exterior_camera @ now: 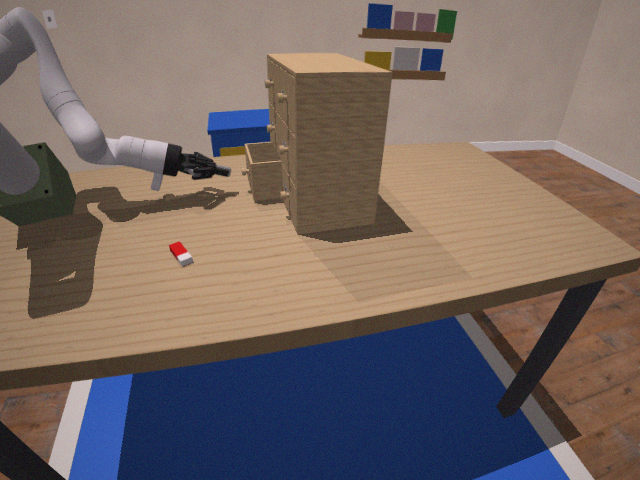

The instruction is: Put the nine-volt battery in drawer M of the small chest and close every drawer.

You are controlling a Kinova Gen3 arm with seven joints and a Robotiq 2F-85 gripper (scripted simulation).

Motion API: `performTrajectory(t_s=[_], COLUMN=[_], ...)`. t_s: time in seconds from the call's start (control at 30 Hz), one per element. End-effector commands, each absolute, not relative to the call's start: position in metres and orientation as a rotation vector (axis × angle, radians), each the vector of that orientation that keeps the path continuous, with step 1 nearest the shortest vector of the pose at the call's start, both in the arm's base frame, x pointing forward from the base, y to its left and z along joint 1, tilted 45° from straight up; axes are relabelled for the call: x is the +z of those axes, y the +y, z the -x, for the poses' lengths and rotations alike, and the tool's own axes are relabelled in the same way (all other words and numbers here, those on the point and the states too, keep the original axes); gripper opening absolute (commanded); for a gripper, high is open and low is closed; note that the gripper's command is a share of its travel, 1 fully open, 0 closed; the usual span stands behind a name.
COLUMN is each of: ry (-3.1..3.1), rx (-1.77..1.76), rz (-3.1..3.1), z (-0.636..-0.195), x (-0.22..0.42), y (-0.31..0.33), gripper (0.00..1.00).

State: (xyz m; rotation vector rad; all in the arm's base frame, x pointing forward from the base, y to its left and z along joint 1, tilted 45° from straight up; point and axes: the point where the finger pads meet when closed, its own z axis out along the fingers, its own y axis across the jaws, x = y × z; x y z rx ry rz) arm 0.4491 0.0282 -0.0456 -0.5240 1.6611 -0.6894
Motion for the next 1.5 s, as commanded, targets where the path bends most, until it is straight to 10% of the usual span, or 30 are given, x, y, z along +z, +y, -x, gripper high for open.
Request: performTrajectory(t_s=[0.0,1.47], ry=[1.661,1.661], rx=[-0.691,-0.691], rz=[0.52,0.52], z=[-0.452,-0.514], x=[-0.045,-0.037], y=[0.027,0.032], gripper=[0.0,0.0])
